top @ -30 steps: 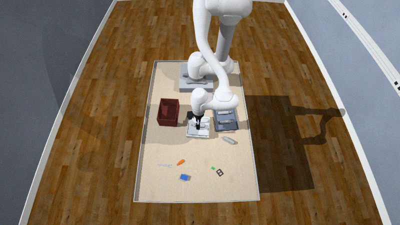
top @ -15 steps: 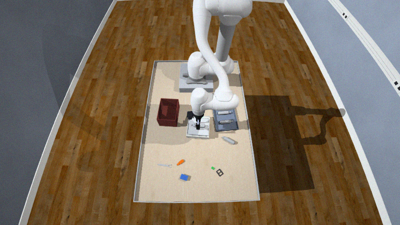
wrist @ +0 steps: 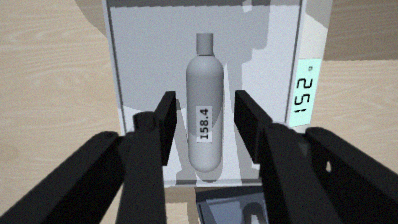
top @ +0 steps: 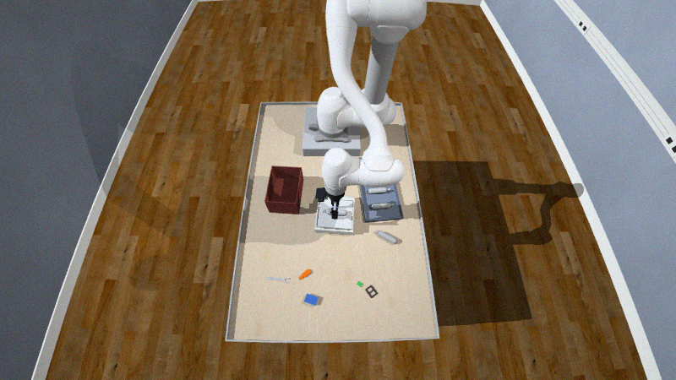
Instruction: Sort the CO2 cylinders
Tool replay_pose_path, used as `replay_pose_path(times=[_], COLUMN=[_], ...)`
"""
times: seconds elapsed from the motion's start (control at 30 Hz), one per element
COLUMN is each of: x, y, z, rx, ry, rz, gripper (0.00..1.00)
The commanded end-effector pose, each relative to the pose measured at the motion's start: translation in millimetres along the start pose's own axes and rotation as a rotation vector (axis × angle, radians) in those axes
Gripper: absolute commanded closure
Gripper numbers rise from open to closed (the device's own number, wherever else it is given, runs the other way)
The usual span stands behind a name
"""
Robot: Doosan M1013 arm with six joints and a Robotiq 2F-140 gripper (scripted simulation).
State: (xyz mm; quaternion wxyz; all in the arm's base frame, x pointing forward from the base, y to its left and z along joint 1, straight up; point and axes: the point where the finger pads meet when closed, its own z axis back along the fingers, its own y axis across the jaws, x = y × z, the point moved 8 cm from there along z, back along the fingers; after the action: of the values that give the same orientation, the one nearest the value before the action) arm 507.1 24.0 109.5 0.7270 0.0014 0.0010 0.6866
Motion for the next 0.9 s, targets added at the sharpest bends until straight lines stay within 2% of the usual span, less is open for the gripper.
replay_pose_path(times=[0.0,0.13,0.27,0.4,0.57,0.63,0.87], x=[0.1,0.1,0.1,0.1,0.1,0.1,0.1], y=[-0.3,-0.3,-0.3,-0.3,-0.3,-0.3,-0.3], z=[0.7,2.2,11.8,30.8,63.0,63.0,99.7], rx=[-0.001,-0.001,-0.001,-0.001,-0.001,-0.001,-0.001], ry=[0.000,0.000,0.000,0.000,0.000,0.000,0.000], rz=[0.000,0.000,0.000,0.000,0.000,0.000,0.000], gripper=[0.61,0.61,0.61,0.61,0.61,0.61,0.61])
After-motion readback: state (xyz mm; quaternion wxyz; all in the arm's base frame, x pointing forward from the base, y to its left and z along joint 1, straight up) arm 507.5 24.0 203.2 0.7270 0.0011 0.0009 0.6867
